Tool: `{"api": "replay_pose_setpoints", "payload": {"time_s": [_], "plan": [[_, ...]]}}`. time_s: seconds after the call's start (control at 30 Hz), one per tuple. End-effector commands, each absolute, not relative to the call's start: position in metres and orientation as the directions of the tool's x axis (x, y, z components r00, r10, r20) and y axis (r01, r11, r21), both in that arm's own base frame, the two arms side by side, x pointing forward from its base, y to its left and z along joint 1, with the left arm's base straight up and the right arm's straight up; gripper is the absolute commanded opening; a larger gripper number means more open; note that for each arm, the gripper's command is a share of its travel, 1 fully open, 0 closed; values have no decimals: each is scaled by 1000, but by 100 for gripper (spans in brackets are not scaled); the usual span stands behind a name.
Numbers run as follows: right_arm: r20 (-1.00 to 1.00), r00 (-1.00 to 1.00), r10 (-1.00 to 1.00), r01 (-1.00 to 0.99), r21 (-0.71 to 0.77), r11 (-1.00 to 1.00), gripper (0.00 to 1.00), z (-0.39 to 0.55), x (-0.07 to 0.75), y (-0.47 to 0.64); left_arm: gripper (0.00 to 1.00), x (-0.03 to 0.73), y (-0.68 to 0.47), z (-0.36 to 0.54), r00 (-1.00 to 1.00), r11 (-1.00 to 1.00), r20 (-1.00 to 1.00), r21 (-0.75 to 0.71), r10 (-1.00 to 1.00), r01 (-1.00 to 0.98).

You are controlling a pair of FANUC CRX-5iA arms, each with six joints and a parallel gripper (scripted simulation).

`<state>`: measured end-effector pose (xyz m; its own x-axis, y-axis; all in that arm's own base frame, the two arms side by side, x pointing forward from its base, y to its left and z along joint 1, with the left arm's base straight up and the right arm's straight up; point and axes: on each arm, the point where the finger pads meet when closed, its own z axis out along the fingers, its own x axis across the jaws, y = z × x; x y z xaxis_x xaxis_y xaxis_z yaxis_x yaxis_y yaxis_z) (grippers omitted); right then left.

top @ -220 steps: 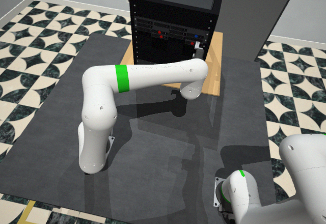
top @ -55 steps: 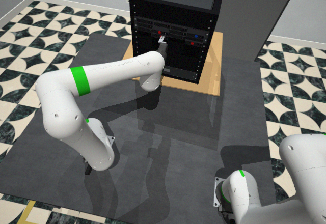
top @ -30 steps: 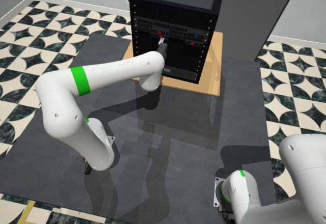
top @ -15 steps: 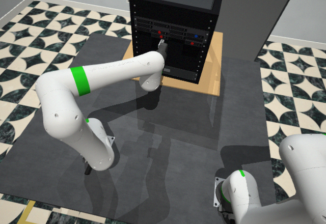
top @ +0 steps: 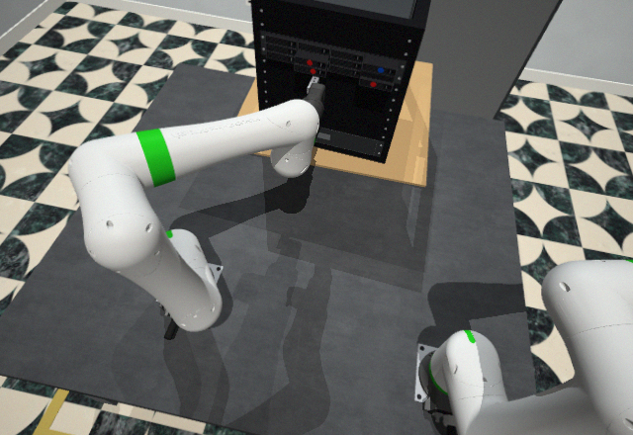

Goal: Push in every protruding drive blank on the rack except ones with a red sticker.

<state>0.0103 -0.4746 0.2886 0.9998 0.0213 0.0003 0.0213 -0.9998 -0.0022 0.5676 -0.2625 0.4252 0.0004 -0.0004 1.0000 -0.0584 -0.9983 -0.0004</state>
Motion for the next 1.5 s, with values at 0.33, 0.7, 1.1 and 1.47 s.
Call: {"api": "replay_pose_setpoints", "payload": {"time_s": [0.33, 0.7, 1.1, 1.47], "plan": [[0, 1000, 21, 21, 0, -1000, 100, 290, 10, -475, 0, 565, -280, 431, -1, -998, 1000, 1, 1, -58], [0, 1000, 21, 21, 0, -1000, 100, 290, 10, -475, 0, 558, -322, 443, -1, -998, 1000, 1, 1, -58], [0, 1000, 21, 21, 0, -1000, 100, 290, 10, -475, 0, 548, -381, 459, -1, -998, 1000, 1, 1, -58], [0, 1000, 21, 21, 0, -1000, 100, 290, 10, -475, 0, 540, -430, 473, -1, -998, 1000, 1, 1, -58]]}}
